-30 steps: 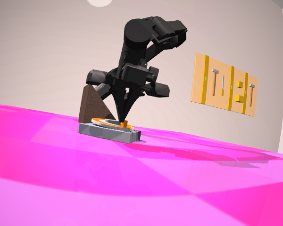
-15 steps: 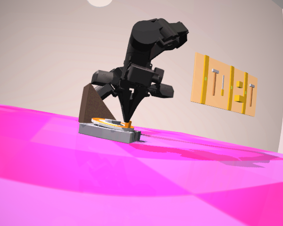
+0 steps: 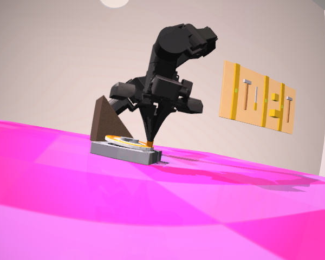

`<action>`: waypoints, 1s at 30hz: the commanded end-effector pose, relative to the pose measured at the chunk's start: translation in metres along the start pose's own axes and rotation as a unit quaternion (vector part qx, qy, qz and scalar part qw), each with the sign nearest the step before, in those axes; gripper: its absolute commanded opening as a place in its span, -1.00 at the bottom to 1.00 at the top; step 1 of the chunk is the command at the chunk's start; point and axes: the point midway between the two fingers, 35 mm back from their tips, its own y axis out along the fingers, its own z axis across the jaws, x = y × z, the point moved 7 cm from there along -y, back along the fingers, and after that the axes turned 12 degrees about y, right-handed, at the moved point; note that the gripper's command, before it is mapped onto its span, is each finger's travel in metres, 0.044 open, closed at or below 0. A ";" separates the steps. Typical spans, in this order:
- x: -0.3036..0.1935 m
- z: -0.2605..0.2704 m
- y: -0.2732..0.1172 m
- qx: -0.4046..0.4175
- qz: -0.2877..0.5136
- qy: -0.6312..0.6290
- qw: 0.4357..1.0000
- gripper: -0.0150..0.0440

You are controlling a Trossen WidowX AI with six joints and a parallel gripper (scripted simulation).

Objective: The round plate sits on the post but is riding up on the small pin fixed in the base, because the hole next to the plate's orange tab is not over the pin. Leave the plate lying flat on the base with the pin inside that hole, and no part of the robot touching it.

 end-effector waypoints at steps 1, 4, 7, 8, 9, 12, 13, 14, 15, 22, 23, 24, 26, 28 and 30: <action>-0.007 0.003 0.003 0.003 0.007 0.004 1.000 -0.49; -0.010 0.004 0.003 0.003 0.007 0.004 1.000 -0.49; -0.012 0.005 0.003 0.003 0.007 0.004 1.000 -0.49; -0.012 0.006 0.003 0.003 0.007 0.004 1.000 -0.49; -0.013 0.006 0.003 0.003 0.007 0.004 1.000 -0.49; -0.015 0.007 0.003 0.003 0.007 0.004 1.000 -0.49; -0.016 0.008 0.002 0.004 0.007 0.004 1.000 -0.49; -0.017 0.008 0.002 0.004 0.007 0.004 1.000 -0.49; -0.017 0.008 0.002 0.004 0.007 0.004 1.000 -0.49; -0.022 0.009 0.002 0.003 0.007 0.004 1.000 -0.49; -0.023 0.009 0.002 0.003 0.007 0.004 1.000 -0.49; -0.024 0.009 0.002 0.003 0.007 0.004 1.000 -0.49; -0.025 0.010 0.002 0.003 0.007 0.004 1.000 -0.49; -0.026 0.010 0.002 0.003 0.007 0.004 1.000 -0.49; -0.028 0.010 0.002 0.003 0.007 0.004 1.000 -0.49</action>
